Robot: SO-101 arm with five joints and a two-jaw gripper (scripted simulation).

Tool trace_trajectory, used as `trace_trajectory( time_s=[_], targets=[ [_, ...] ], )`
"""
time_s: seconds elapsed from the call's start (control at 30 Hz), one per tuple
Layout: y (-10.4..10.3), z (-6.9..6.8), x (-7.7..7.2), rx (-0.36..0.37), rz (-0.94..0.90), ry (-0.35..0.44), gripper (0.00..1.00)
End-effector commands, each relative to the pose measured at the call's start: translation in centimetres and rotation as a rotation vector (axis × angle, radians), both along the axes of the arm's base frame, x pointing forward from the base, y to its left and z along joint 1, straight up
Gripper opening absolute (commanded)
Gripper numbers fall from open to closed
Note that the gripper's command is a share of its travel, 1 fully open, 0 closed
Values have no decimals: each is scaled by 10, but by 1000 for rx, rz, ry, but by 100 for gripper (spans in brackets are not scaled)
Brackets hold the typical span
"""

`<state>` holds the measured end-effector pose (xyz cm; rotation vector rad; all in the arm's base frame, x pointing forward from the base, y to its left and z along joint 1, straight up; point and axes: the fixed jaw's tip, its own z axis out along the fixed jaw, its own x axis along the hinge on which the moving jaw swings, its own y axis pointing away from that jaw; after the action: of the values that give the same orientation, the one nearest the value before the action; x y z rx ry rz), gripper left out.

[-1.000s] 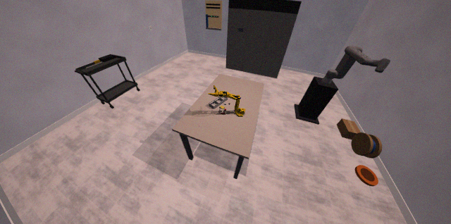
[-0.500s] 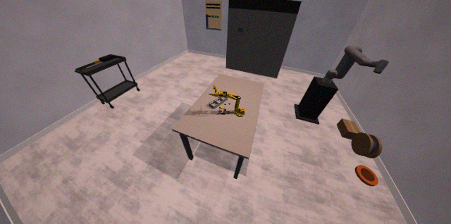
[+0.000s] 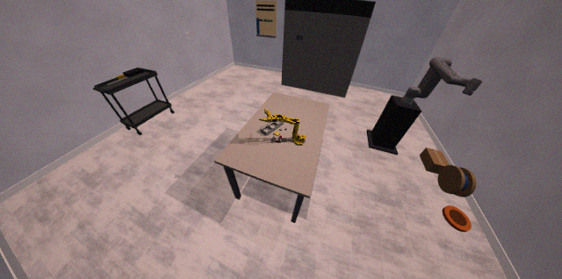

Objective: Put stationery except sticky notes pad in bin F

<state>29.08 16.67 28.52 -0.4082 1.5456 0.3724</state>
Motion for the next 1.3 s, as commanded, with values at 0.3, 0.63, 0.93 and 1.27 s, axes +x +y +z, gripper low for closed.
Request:
trace_trajectory(
  time_s=[0.3,0.63,0.93,1.27],
  targets=[
    [-12,-39,-22,-298,28,99,100],
    [-18,-84,-31,-507,82,217,100],
    [-24,-118,-42,-660,141,314,100],
    [-35,-140,-61,-860,239,340,100]
  ],
)
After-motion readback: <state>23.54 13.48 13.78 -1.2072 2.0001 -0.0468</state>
